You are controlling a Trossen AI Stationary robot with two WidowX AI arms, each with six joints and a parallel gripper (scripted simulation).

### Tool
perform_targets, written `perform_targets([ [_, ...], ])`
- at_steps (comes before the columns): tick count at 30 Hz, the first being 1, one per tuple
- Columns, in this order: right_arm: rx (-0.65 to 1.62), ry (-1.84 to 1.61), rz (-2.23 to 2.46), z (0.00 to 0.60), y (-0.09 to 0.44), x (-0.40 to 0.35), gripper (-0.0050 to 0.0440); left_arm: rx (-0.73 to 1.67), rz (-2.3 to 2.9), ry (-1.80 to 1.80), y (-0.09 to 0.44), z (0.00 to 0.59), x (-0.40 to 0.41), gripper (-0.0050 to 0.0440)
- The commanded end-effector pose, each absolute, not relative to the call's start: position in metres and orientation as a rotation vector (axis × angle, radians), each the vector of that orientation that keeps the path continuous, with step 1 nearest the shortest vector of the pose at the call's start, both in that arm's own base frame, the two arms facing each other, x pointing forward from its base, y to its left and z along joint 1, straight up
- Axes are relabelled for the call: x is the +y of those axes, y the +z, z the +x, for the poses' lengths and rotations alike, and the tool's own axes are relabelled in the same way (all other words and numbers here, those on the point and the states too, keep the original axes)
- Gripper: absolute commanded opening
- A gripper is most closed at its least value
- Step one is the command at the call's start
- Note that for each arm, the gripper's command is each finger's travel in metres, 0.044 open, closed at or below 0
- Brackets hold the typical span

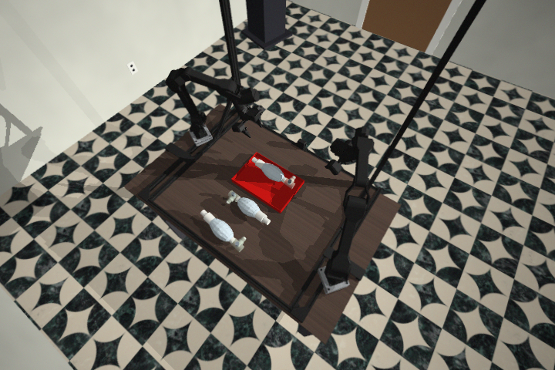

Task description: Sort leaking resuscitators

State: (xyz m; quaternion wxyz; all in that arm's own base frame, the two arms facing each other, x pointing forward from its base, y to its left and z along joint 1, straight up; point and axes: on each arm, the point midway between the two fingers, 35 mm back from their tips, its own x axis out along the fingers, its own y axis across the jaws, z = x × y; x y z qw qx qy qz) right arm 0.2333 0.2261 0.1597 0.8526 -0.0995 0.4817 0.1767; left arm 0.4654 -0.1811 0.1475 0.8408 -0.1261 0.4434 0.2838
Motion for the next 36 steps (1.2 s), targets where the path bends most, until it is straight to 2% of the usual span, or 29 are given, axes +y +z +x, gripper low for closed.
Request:
perform_targets([
  [1, 1.026, 0.363, -0.196, 0.276, 0.15, 0.211, 0.0409, 0.937, -0.267, 0.6, 0.148, 0.465, -0.181, 0.044],
  [3, 1.03, 0.36, -0.19, 0.298, 0.144, 0.199, 0.0409, 0.937, -0.267, 0.6, 0.148, 0.465, -0.181, 0.044],
  [10, 1.037, 0.352, -0.189, 0.301, 0.14, 0.193, 0.0409, 0.937, -0.267, 0.6, 0.148, 0.465, -0.181, 0.044],
  [20, 1.01, 0.347, -0.159, 0.388, 0.113, 0.111, 0.0409, 0.937, -0.267, 0.6, 0.148, 0.465, -0.181, 0.044],
  [26, 1.01, 0.347, -0.159, 0.388, 0.113, 0.111, 0.0409, 0.937, -0.267, 0.6, 0.148, 0.465, -0.181, 0.044],
  [36, 0.934, 0.325, -0.15, 0.439, 0.087, 0.002, 0.0409, 0.937, -0.267, 0.6, 0.148, 0.465, -0.181, 0.044],
])
